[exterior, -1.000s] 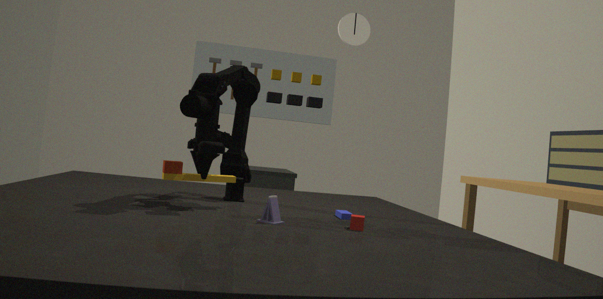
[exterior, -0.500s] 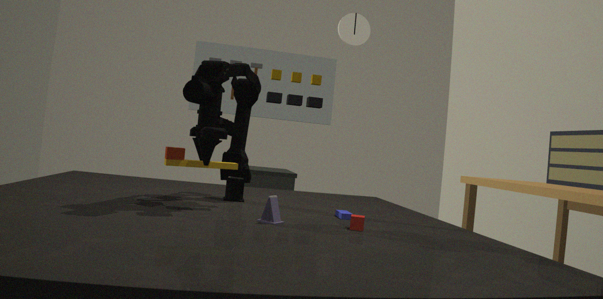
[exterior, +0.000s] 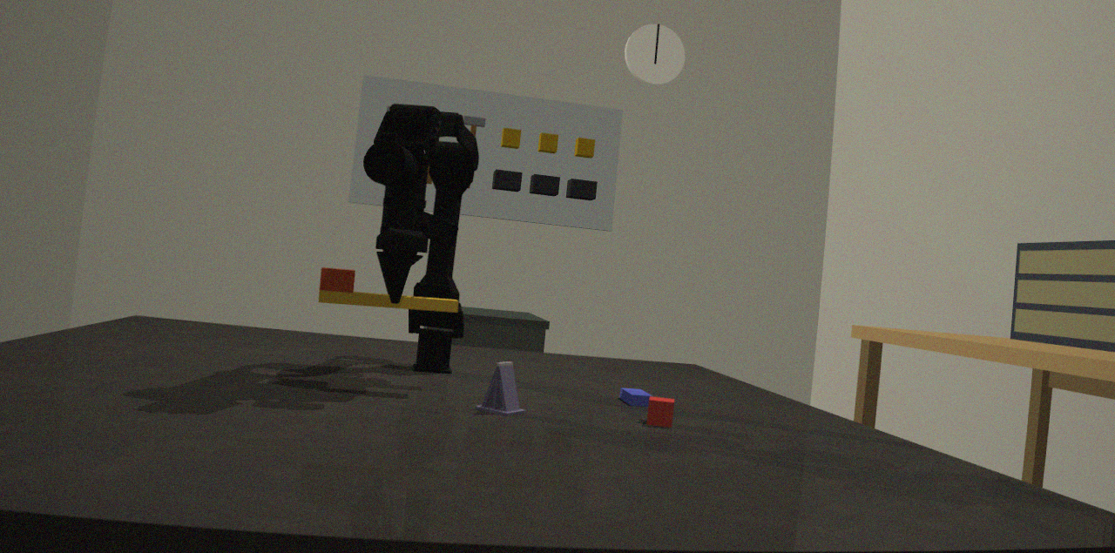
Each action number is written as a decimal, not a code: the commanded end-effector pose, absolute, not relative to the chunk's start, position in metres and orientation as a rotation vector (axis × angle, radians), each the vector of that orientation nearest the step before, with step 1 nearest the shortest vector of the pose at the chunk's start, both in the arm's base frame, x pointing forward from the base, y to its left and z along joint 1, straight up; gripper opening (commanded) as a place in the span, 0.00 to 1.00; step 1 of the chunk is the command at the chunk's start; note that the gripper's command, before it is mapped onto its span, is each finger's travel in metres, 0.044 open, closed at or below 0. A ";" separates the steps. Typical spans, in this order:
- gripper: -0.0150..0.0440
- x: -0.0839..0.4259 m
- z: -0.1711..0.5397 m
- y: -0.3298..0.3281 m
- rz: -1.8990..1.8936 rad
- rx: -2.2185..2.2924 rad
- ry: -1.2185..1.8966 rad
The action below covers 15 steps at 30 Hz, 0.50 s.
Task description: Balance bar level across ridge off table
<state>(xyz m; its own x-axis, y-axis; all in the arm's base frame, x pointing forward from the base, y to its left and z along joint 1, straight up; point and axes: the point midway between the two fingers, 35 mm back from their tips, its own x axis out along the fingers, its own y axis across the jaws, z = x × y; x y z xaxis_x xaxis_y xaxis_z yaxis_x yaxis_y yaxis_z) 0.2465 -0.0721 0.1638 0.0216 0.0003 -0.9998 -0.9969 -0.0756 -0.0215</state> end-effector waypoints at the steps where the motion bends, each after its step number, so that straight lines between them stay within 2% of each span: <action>1: 0.25 0.256 0.167 -0.066 1.206 -1.245 1.183; 15: 0.25 0.288 0.171 -0.033 1.068 -1.103 1.262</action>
